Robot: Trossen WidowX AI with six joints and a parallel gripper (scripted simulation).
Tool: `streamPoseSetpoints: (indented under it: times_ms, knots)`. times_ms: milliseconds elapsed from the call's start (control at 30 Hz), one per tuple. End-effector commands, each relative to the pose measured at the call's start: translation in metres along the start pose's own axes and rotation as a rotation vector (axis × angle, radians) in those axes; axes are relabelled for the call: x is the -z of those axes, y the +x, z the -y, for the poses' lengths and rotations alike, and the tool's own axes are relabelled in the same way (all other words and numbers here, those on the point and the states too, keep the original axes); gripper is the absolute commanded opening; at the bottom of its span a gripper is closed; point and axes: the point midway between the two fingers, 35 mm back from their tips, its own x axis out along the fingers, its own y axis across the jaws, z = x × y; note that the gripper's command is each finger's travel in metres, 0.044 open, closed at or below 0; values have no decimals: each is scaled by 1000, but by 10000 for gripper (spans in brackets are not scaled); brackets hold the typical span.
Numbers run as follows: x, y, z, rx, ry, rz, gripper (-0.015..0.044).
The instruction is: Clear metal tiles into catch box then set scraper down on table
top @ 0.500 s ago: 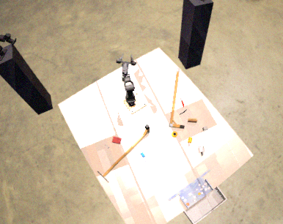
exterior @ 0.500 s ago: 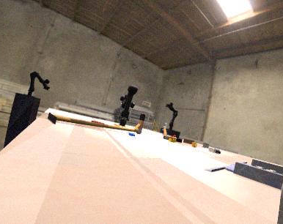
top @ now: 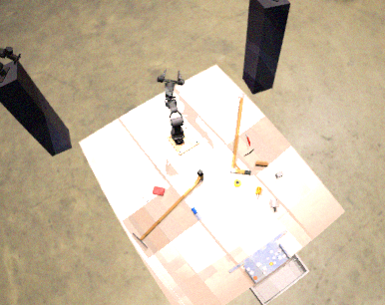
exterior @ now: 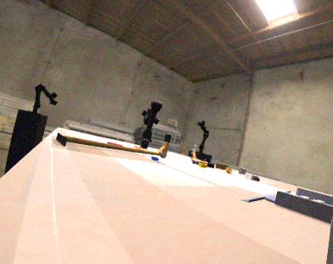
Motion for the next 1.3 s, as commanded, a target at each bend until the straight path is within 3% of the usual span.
streamPoseSetpoints:
  times_ms: [0,767,1267]
  knots:
    - [18,7,7,-1,2,-11,440]
    - [82,23,29,-3,3,-11,440]
    - [108,31,-21,-139,76,-49,440]
